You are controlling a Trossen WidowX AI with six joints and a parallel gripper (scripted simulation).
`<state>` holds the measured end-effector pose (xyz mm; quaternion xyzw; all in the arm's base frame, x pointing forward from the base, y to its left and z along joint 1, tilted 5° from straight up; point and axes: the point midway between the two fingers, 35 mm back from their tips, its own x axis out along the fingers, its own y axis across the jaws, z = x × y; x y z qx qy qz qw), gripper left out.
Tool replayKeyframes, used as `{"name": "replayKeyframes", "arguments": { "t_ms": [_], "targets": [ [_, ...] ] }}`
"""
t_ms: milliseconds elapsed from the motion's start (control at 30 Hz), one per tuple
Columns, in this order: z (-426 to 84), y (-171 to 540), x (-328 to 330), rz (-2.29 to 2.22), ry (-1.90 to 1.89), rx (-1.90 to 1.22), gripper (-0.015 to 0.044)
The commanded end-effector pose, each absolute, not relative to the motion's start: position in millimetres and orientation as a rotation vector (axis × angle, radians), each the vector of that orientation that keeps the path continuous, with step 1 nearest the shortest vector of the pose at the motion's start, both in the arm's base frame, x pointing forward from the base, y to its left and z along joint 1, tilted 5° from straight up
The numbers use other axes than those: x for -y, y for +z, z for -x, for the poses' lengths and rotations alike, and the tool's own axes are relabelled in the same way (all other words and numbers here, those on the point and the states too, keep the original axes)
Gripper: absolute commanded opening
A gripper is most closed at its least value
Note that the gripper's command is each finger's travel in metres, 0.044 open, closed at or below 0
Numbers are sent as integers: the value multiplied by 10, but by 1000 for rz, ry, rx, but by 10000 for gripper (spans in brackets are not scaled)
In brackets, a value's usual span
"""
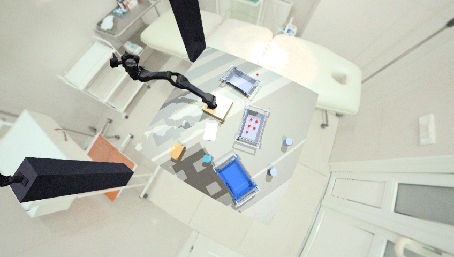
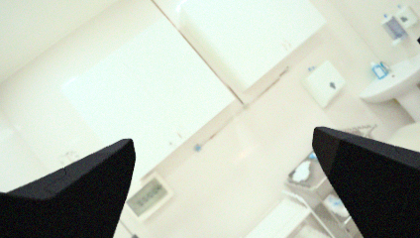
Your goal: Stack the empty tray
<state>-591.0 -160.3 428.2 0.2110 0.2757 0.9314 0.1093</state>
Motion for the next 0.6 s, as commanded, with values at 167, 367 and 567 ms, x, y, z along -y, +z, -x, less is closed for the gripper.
{"name": "replayKeyframes", "arguments": {
  "t_ms": [167, 367, 567],
  "targets": [
    [5910, 4282, 1603, -620, 2739, -811, 242],
    [5811, 4256, 1943, -571, 2812, -796, 89],
    [5437, 4152, 2826, -434, 3006, -742, 89]
  ]
}}
